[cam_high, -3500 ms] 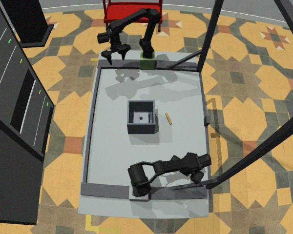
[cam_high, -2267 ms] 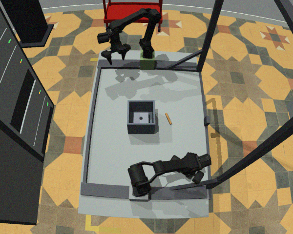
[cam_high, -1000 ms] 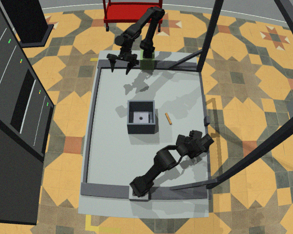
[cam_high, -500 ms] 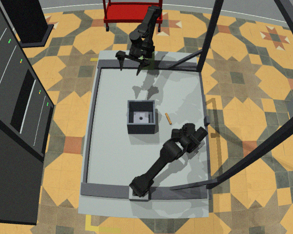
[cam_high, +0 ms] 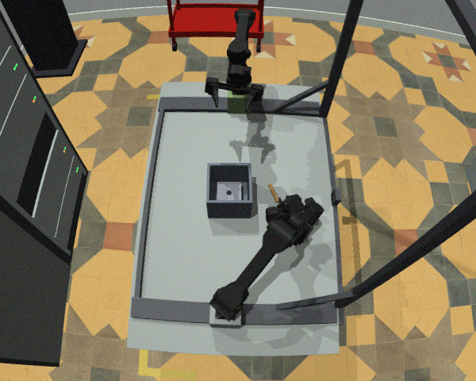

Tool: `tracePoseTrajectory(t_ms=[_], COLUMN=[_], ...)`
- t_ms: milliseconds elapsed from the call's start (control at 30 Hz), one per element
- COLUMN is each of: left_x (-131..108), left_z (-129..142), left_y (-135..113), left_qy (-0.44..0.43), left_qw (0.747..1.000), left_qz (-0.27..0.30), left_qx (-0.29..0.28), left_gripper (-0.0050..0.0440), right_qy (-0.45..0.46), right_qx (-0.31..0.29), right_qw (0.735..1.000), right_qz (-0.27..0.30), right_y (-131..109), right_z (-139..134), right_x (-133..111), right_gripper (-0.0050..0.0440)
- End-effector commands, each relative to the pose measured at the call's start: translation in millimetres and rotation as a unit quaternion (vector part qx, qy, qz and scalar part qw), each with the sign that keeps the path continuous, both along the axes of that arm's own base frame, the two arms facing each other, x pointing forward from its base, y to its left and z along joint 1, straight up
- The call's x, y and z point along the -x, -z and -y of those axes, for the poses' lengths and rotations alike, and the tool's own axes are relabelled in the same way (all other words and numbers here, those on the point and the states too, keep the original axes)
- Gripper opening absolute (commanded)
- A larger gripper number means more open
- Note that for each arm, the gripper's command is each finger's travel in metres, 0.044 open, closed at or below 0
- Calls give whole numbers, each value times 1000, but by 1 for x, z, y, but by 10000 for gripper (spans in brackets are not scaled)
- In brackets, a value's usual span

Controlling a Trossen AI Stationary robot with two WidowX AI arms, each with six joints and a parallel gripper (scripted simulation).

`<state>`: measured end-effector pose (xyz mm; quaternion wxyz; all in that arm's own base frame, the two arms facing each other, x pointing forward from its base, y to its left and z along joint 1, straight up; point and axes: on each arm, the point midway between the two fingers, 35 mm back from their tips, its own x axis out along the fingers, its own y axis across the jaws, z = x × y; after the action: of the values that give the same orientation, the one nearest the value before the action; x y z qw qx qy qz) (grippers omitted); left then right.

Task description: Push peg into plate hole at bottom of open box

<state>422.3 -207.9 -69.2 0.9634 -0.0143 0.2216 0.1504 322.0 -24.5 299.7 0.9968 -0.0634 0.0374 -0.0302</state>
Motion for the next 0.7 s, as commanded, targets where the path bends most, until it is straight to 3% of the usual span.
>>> tracePoseTrajectory(t_ms=[0,300,667], left_x=[-13,-19,-18], left_z=[-4,-20,-14], left_y=[-6,-1,-10], left_qy=[-17,-46,-40], left_qw=[999,997,997], left_qz=[34,54,56], left_qx=[8,9,21], left_gripper=[125,125,125], right_qy=[-8,-30,-30], right_qx=[-31,-67,-58], right_qw=[999,995,996], right_qz=[41,73,64], right_y=[-15,-27,-25], right_z=[-12,-26,-24], right_x=[4,9,7], right_gripper=[440,440,440])
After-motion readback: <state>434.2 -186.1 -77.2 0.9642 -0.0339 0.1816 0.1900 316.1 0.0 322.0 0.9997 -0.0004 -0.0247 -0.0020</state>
